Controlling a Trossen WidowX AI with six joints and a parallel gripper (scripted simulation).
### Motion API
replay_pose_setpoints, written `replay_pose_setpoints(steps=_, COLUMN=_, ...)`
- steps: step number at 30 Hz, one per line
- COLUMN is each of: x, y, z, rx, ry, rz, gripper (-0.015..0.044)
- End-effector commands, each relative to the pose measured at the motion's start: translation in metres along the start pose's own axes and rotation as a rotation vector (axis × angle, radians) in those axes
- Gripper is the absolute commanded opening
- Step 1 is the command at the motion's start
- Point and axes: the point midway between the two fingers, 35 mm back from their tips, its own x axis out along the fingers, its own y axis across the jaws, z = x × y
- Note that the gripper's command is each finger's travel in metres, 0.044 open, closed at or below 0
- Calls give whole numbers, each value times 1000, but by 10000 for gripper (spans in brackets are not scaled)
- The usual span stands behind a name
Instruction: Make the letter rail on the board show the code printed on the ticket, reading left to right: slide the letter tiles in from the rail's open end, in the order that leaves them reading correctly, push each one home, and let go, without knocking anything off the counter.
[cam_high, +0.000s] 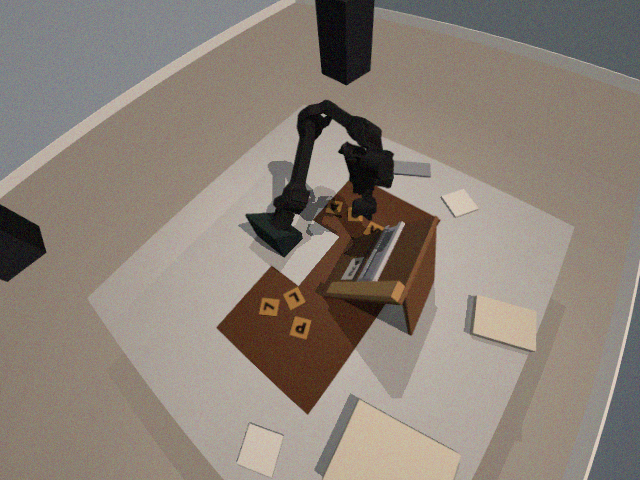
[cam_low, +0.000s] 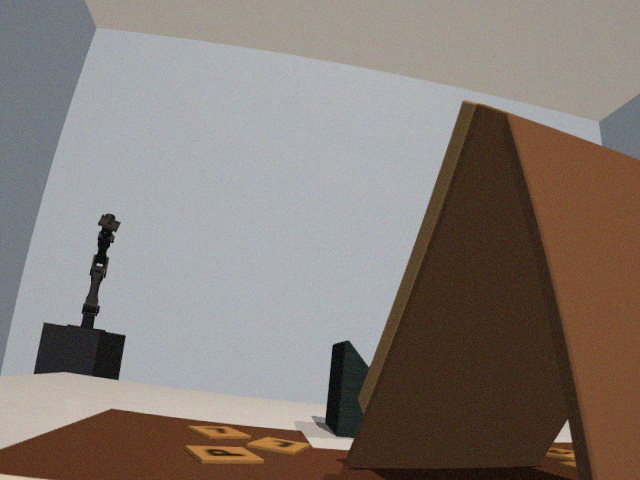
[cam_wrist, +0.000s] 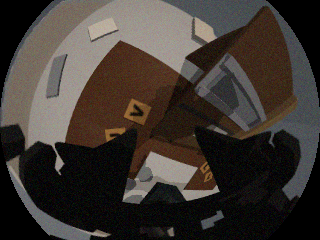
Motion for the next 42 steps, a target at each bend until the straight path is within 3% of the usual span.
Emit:
replay_pose_setpoints(steps=1, x=45, y=55, z=-23, rx=-817, ry=71, rz=186, gripper=340)
replay_pose_setpoints(steps=12, x=68, y=104, z=-56, rx=-1540, ry=15, rz=390, gripper=340)
replay_pose_setpoints(steps=32, x=68, y=107, z=-58, rx=-1550, ry=13, rz=393, gripper=340)
replay_pose_setpoints(steps=42, x=97, y=116, z=-67, rx=-1550, ry=10, rz=393, gripper=340)
